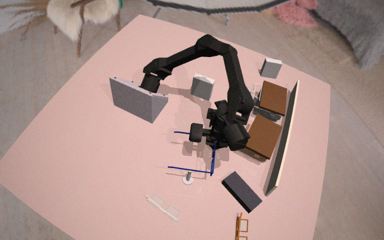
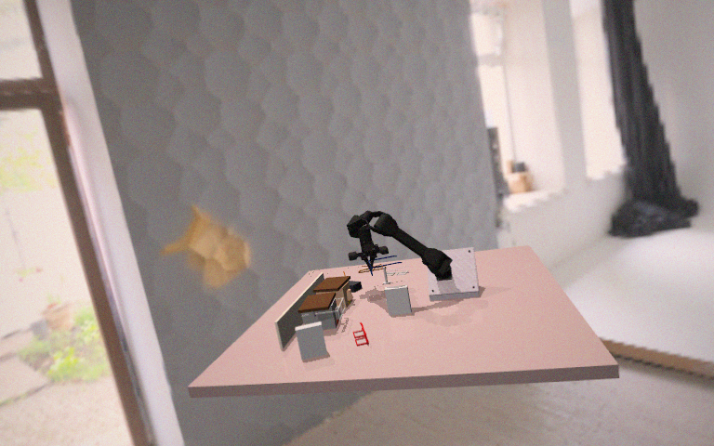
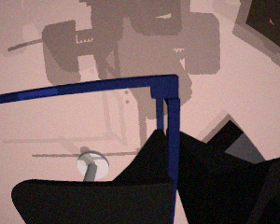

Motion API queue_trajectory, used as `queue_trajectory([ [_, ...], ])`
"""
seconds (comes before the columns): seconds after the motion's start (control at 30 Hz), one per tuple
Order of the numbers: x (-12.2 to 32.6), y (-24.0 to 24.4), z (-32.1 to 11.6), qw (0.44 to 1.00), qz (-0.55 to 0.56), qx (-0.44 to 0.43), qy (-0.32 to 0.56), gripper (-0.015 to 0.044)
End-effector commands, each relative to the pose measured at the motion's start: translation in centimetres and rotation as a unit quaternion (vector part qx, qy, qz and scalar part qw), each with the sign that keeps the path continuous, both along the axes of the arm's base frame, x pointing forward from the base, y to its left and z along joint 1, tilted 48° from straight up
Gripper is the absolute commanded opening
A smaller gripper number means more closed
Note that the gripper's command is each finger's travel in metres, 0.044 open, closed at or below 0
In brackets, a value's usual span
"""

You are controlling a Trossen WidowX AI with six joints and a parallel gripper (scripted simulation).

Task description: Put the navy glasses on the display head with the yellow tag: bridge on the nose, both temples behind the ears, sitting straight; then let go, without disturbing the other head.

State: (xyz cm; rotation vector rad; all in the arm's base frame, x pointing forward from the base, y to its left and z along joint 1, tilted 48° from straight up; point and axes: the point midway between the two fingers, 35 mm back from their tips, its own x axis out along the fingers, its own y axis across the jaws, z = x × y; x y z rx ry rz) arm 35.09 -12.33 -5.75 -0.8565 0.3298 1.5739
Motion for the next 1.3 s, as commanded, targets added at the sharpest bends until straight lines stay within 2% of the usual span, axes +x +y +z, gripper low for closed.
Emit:
queue_trajectory([
  [0.0, -0.2, -1.2, 0.8, 1.0, 0.002, -0.001, 0.0, 0.0],
  [0.17, 0.0, -1.0, 1.4, 1.0, -0.012, -0.006, 0.017, 0.0],
  [0.63, 0.8, 1.0, 6.2, 0.979, -0.137, -0.049, 0.144, 0.0],
  [1.27, 0.7, 4.4, 12.5, 0.897, -0.329, -0.093, 0.281, 0.0],
])
